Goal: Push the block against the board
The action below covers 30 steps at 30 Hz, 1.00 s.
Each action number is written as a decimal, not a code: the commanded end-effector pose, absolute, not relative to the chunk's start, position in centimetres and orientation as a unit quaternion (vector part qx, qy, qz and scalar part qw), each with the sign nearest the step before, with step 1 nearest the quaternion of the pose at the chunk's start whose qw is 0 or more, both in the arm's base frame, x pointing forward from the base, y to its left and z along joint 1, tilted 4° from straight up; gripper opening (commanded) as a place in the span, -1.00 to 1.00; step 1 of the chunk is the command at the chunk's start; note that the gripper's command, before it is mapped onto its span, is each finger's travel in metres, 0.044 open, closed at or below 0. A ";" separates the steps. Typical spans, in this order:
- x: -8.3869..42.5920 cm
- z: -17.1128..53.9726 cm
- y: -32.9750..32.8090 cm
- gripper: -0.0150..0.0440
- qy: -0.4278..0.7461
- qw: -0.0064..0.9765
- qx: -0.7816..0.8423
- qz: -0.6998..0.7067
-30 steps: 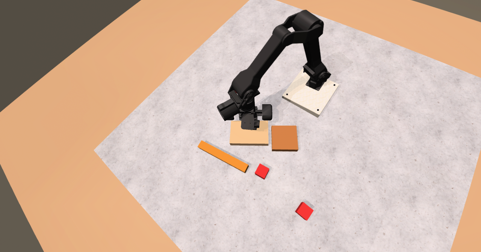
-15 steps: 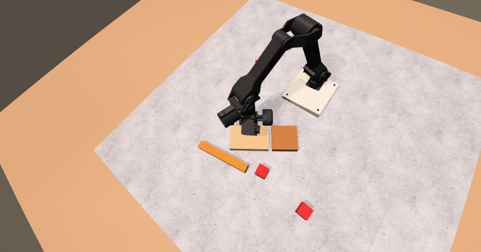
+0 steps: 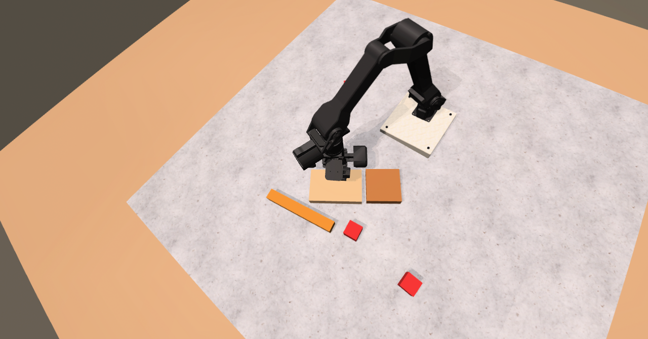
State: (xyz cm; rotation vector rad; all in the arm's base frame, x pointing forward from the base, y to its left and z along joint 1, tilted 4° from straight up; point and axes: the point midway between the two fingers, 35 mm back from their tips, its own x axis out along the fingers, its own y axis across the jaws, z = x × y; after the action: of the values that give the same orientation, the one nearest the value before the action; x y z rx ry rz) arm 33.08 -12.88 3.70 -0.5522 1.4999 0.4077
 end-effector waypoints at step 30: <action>30.1 9.3 -14.6 -0.49 0.667 0.679 -0.247 0.182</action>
State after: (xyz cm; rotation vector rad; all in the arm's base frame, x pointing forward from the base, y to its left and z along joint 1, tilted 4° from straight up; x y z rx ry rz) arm 30.18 -14.67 8.42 -0.5567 1.5002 0.4099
